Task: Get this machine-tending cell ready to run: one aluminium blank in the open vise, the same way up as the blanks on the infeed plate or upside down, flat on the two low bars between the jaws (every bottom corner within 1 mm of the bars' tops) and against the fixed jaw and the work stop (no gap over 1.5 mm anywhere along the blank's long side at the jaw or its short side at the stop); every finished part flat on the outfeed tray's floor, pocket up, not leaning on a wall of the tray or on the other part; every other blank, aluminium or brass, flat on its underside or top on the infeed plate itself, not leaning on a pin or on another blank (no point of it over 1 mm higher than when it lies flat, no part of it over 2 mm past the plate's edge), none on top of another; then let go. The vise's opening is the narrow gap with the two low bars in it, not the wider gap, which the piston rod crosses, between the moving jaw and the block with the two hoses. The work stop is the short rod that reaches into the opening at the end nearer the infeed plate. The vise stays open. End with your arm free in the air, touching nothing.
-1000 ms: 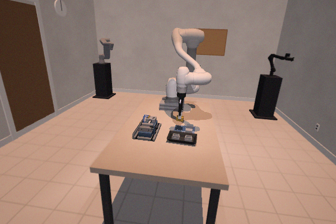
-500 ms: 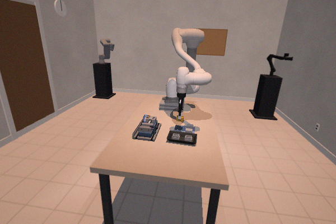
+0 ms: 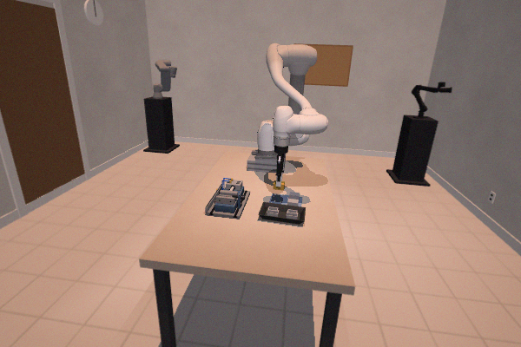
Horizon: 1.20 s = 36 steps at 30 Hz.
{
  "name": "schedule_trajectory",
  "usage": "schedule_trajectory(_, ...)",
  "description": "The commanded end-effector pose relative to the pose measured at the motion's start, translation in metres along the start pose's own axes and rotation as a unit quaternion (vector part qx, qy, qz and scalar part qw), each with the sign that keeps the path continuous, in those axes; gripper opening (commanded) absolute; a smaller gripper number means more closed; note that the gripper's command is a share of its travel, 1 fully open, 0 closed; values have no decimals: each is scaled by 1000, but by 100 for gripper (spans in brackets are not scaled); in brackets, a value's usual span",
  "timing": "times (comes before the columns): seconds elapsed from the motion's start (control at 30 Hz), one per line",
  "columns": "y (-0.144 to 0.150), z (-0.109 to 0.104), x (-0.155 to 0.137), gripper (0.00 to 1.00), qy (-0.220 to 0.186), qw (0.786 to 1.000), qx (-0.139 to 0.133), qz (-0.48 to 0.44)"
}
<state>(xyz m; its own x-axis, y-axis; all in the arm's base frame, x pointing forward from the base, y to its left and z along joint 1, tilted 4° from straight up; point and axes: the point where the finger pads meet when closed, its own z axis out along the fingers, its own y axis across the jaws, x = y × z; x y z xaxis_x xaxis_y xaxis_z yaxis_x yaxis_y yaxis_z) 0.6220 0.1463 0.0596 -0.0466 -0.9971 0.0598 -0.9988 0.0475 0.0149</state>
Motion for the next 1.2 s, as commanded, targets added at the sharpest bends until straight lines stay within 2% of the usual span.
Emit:
schedule_trajectory(0.0,0,3,0,0,0,1000,0,0)
schedule_trajectory(1.17,-1,64,0,0,0,1000,0,0)
